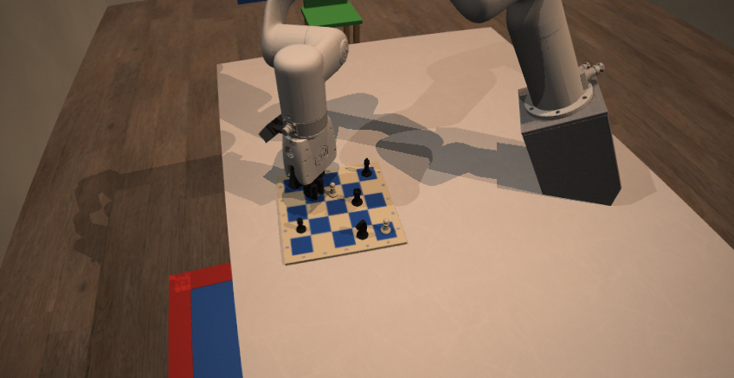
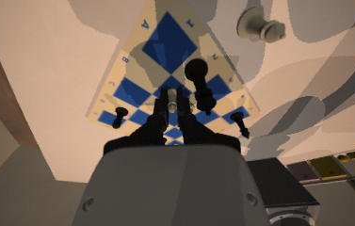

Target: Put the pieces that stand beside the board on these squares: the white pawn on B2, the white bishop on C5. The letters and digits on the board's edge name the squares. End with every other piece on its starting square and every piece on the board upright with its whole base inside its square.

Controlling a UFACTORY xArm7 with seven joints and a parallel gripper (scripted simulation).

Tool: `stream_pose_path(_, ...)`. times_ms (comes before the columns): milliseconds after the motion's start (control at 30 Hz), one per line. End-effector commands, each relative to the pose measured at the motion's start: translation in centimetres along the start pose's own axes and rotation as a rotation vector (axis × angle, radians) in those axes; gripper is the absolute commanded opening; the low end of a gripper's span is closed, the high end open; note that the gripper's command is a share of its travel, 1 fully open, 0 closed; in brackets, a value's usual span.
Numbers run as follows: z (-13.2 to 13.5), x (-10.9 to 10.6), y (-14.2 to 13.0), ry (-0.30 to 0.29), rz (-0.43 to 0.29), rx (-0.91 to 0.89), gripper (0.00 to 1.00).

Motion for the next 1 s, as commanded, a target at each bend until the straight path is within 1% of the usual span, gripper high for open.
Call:
stream_pose_path(0, -0.08, -0.07, 0.03, 0.002, 0.002, -0.001, 0.0)
stream_pose_path(400, -0.08, -0.07, 0.03, 0.002, 0.002, -0.001, 0.0)
stream_pose_path(433, -0.08, -0.07, 0.03, 0.002, 0.002, -0.001, 0.07)
stream_pose_path(500, -0.08, -0.07, 0.03, 0.002, 0.002, -0.001, 0.07)
stream_pose_path(533, -0.08, -0.07, 0.03, 0.002, 0.002, -0.001, 0.14)
stream_pose_path(600, -0.08, -0.07, 0.03, 0.002, 0.002, -0.001, 0.14)
stream_pose_path(633, -0.08, -0.07, 0.03, 0.002, 0.002, -0.001, 0.21)
stream_pose_path(767, -0.08, -0.07, 0.03, 0.002, 0.002, -0.001, 0.21)
stream_pose_path(800, -0.08, -0.07, 0.03, 0.002, 0.002, -0.001, 0.27)
stream_pose_path(867, -0.08, -0.07, 0.03, 0.002, 0.002, -0.001, 0.27)
stream_pose_path(900, -0.08, -0.07, 0.03, 0.002, 0.002, -0.001, 0.34)
stream_pose_path(967, -0.08, -0.07, 0.03, 0.002, 0.002, -0.001, 0.34)
Point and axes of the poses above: the point where the finger pads meet when closed, its own x axis out along the fingers, its own z axis across the jaws, y = z × x, the point moved 9 cm from there along -x, back along the fingers, and after that the axes turned 9 degrees about -x, right-handed, at the moved point
